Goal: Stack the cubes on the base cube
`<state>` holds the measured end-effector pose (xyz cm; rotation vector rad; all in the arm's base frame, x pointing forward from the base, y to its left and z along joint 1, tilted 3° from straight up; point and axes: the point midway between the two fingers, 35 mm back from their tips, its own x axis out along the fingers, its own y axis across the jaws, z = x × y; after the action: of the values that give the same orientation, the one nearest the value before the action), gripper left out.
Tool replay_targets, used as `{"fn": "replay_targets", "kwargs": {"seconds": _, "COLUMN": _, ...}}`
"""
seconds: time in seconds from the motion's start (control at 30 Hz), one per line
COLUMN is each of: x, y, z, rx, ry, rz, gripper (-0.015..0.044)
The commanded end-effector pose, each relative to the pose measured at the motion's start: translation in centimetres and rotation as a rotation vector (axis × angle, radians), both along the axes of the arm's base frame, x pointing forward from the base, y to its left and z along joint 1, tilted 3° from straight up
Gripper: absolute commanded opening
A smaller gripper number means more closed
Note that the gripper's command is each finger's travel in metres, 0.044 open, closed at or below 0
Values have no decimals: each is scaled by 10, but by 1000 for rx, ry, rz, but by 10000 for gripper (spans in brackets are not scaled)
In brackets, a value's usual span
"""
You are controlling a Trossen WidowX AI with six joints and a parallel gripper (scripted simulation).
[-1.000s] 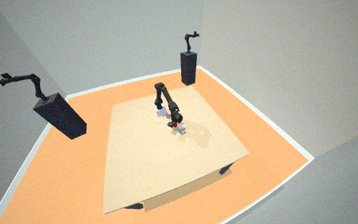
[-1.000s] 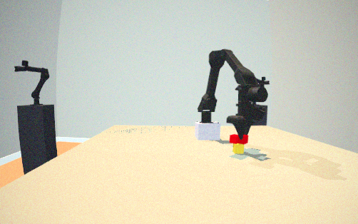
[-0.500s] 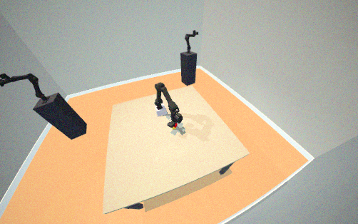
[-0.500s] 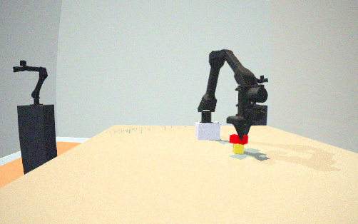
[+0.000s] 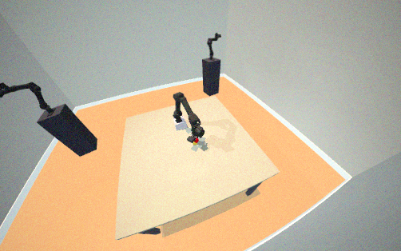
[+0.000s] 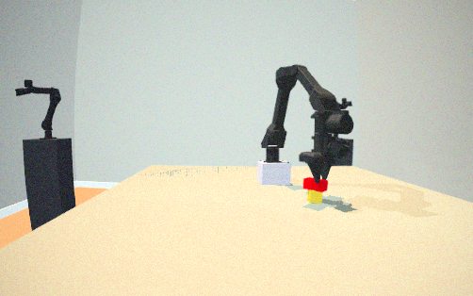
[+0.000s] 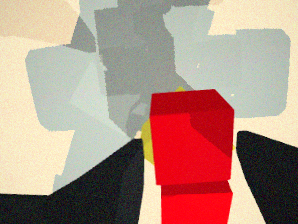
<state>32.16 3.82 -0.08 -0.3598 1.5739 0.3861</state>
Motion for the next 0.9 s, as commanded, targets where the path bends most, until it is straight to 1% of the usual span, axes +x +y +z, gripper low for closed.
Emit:
{"fn": "replay_targets", "kwargs": {"seconds": 0.0, "x": 2, "y": 0, "z": 8, "rx": 1, "ry": -5, "rz": 0, "gripper": 205}}
{"fn": "replay_targets", "kwargs": {"seconds": 0.87, "x": 4, "y": 0, "z": 58, "rx": 1, "ry": -5, "rz": 0, "gripper": 205}}
